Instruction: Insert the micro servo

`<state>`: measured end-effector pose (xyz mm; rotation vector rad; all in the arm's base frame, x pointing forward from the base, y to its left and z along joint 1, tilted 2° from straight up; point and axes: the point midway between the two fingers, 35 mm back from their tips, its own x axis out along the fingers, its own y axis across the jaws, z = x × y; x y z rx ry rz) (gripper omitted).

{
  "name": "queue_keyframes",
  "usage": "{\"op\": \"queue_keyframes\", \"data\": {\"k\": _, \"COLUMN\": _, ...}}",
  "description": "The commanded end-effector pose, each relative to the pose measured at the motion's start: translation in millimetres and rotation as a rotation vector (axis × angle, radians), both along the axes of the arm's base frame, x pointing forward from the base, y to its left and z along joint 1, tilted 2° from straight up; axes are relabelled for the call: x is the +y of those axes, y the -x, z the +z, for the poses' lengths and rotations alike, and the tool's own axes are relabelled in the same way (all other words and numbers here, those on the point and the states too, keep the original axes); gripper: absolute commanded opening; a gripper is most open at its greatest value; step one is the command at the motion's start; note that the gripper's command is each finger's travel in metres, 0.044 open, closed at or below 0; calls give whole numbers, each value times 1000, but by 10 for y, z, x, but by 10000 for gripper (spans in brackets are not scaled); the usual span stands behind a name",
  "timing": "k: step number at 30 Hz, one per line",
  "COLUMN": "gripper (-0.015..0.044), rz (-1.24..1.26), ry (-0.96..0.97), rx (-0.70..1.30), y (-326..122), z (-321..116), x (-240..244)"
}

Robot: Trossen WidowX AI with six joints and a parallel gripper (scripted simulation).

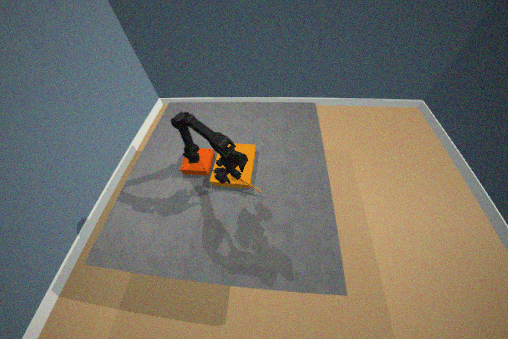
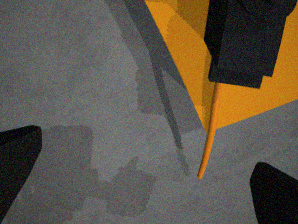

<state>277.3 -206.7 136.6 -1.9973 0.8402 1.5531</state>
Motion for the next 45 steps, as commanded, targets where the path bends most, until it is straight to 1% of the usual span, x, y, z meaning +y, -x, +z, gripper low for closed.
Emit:
{"op": "queue_keyframes", "data": {"k": 1, "gripper": 440, "rz": 46, "ry": -100, "rx": 73, "y": -22, "z": -24, "x": 311}}
{"op": "queue_keyframes", "data": {"k": 5, "gripper": 440, "rz": 72, "ry": -158, "rx": 124, "y": -14, "z": -27, "x": 505}}
{"op": "queue_keyframes", "data": {"k": 10, "gripper": 440, "rz": 72, "ry": -158, "rx": 124, "y": -17, "z": -60, "x": 520}}
{"op": "queue_keyframes", "data": {"k": 16, "gripper": 440, "rz": 72, "ry": -158, "rx": 124, "y": -28, "z": -277, "x": 512}}
{"op": "queue_keyframes", "data": {"k": 35, "gripper": 440, "rz": 72, "ry": -158, "rx": 124, "y": -42, "z": -485, "x": 508}}
{"op": "queue_keyframes", "data": {"k": 45, "gripper": 177, "rz": 72, "ry": -158, "rx": 124, "y": -42, "z": -485, "x": 508}}
